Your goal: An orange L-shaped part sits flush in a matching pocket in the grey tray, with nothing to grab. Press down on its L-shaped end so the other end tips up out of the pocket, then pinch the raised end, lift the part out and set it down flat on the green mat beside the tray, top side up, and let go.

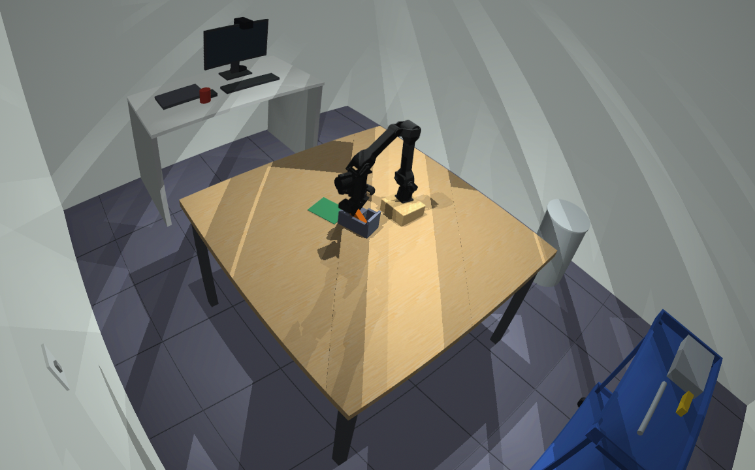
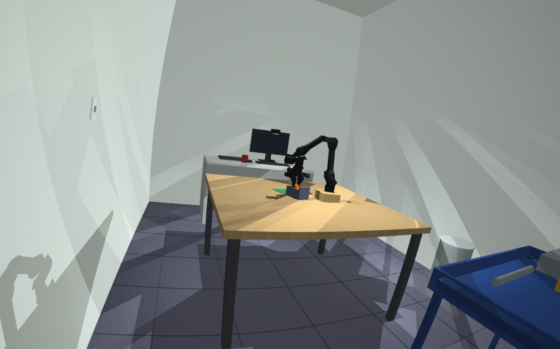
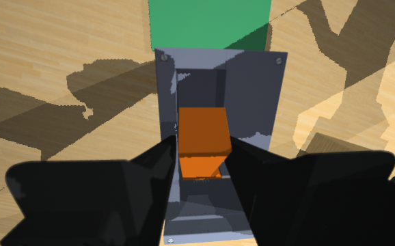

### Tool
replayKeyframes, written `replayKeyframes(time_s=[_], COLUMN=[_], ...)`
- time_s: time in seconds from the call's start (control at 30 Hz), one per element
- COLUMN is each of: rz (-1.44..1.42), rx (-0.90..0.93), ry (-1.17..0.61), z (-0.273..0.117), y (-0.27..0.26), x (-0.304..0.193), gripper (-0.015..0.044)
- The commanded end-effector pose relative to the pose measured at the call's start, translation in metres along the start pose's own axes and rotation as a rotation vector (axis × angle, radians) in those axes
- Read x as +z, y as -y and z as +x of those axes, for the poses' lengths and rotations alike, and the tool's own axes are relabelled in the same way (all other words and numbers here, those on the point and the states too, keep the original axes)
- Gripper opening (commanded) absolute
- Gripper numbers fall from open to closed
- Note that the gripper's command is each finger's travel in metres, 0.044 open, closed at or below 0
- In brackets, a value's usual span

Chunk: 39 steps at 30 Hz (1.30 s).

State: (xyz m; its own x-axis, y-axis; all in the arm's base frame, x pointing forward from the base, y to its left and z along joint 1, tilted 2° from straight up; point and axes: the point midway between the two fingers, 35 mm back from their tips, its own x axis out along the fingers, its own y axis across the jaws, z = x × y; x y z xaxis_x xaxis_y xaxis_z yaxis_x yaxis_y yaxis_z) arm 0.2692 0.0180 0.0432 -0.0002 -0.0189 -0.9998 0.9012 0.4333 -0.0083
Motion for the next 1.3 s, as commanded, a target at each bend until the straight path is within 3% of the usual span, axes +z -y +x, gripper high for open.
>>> replayKeyframes(time_s=[0.0, 0.23, 0.33, 1.27], rz=[0.0, 0.0, 0.0, 0.001], rx=[0.002, 0.002, 0.002, -0.003], ry=[0.001, 0.001, 0.001, 0.001], z=[-0.001, -0.001, -0.001, -0.033], y=[0.0, 0.0, 0.0, 0.0], x=[0.0, 0.0, 0.0, 0.0], gripper=[0.0129, 0.0082, 0.0003, 0.0])
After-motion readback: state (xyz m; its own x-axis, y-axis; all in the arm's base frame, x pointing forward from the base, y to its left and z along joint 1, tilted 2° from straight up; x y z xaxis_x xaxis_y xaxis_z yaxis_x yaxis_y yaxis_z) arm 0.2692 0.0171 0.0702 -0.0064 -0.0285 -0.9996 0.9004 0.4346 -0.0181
